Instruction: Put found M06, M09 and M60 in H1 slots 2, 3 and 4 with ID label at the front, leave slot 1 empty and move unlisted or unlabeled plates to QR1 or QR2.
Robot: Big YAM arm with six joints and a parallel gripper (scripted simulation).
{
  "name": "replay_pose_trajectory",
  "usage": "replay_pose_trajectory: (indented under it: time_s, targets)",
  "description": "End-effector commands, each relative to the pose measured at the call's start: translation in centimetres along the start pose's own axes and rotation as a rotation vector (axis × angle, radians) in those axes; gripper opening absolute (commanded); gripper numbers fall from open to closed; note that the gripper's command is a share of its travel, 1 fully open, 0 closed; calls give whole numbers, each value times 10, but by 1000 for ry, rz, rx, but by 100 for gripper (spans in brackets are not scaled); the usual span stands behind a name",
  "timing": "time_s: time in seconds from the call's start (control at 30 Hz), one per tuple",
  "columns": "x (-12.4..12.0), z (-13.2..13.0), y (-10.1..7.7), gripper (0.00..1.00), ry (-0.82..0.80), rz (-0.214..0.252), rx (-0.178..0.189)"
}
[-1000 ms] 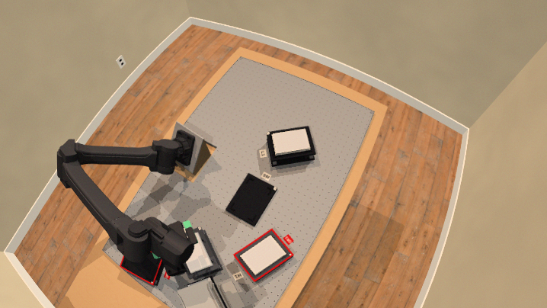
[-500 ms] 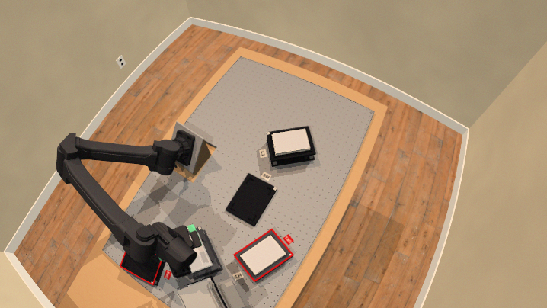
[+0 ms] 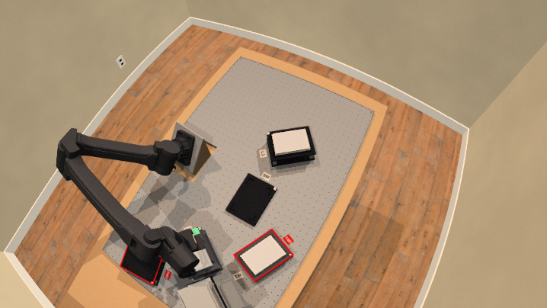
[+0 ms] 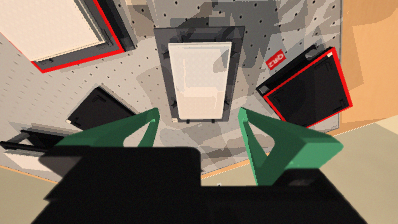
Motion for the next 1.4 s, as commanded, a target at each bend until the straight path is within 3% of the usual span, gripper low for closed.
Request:
replay_pose_trajectory:
  time_s: [0.0, 0.03, 0.77, 0.83, 1.37]
  targets:
    - [5, -6, 2, 100, -3, -14, 5]
    - [16, -8, -6, 100, 17, -32, 15]
    - [12, -4, -6, 100, 2, -26, 13]
    - [5, -5, 5, 100, -5, -12, 5]
    - [5, -2, 28, 100, -16, -2, -1]
Point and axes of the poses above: the point where the finger pads meet when closed, its own y axis out along the fingers, its own z axis across the jaws, x = y × z, the point moved 1 cm from there along -y, back along the fingers, and after that the axes turned 10 degrees about y, right-handed, at the moved point
